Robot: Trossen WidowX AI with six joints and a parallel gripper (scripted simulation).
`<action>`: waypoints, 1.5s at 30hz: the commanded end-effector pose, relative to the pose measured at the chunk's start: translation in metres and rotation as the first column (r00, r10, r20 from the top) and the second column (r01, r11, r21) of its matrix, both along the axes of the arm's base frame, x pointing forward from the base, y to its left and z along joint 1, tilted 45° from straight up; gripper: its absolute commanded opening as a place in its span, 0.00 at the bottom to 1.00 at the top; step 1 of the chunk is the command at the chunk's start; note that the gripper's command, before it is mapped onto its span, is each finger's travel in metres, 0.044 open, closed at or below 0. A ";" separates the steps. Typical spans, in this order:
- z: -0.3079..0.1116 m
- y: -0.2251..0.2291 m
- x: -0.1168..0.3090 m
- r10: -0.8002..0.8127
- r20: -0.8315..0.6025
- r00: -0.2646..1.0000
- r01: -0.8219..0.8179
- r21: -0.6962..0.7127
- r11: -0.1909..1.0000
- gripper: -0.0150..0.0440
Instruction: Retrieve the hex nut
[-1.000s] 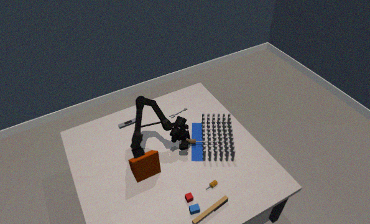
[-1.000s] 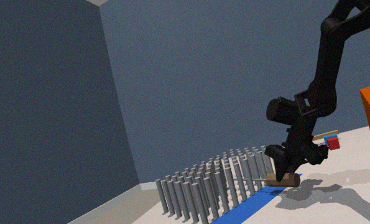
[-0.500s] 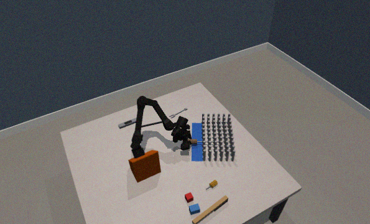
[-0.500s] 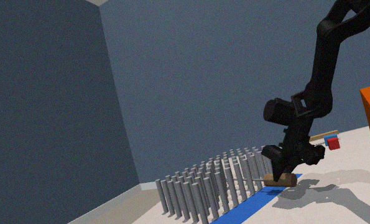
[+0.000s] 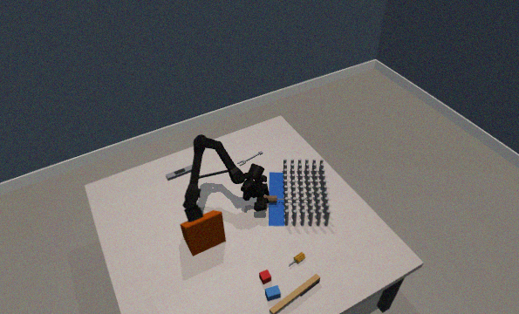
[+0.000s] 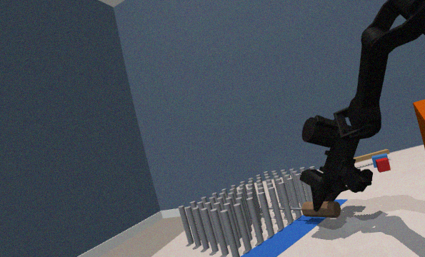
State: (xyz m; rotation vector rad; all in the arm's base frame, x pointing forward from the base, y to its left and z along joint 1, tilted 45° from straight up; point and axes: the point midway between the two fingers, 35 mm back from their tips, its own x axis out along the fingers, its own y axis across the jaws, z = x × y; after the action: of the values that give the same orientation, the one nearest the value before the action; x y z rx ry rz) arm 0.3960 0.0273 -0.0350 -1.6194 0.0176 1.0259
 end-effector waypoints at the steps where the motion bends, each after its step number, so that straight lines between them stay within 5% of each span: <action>1: -0.002 0.000 0.001 -0.009 0.001 1.000 0.009 -0.003 1.000 0.25; 45: -0.003 0.015 -0.015 -0.010 -0.001 1.000 0.010 -0.002 1.000 0.25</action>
State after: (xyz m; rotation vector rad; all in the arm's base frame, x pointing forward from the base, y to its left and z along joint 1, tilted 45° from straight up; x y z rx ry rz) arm 0.3827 0.0415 -0.0396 -1.6188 0.0249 1.0243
